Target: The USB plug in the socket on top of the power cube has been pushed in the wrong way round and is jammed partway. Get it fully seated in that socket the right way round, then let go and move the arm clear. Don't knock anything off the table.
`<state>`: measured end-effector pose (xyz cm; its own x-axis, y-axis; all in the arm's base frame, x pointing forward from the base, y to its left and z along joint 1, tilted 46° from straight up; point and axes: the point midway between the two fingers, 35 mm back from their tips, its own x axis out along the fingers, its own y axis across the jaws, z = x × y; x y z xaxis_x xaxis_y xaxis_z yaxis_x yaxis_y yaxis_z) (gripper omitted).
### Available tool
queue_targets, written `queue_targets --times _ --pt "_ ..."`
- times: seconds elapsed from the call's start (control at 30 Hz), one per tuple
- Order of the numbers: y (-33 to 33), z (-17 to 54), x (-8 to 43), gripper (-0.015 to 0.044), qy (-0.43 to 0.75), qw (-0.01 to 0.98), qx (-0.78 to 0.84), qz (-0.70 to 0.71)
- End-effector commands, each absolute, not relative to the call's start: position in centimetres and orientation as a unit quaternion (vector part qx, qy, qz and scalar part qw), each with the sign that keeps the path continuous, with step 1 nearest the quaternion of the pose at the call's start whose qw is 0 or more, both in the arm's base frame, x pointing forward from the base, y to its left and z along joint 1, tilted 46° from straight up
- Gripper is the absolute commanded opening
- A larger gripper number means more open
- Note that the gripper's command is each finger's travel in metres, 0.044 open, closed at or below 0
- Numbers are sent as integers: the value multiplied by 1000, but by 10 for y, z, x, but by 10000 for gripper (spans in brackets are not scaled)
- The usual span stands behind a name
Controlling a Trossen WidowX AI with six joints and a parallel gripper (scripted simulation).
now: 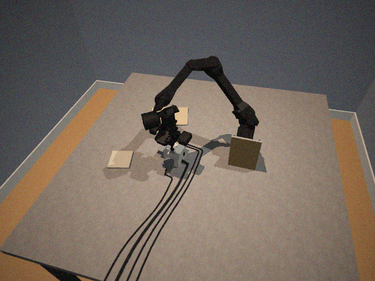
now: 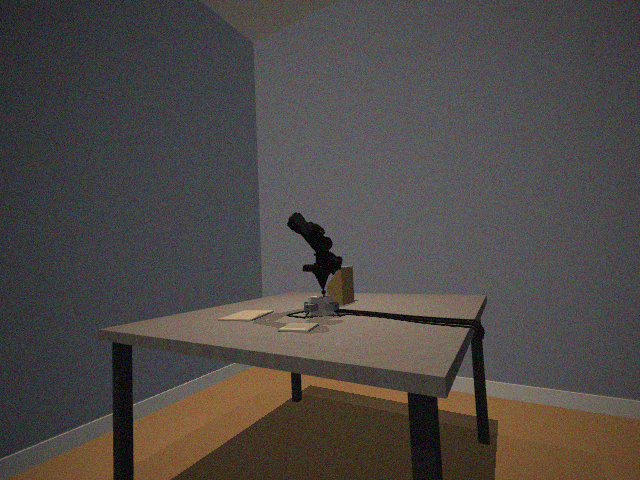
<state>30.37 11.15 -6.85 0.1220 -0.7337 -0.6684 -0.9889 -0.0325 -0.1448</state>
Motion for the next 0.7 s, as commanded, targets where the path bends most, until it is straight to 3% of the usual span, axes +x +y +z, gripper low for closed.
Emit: queue_targets --times 0.0,0.67 --pt "110 -69 304 0 627 298 -688 212" --pt "109 -71 304 0 627 298 -688 212"
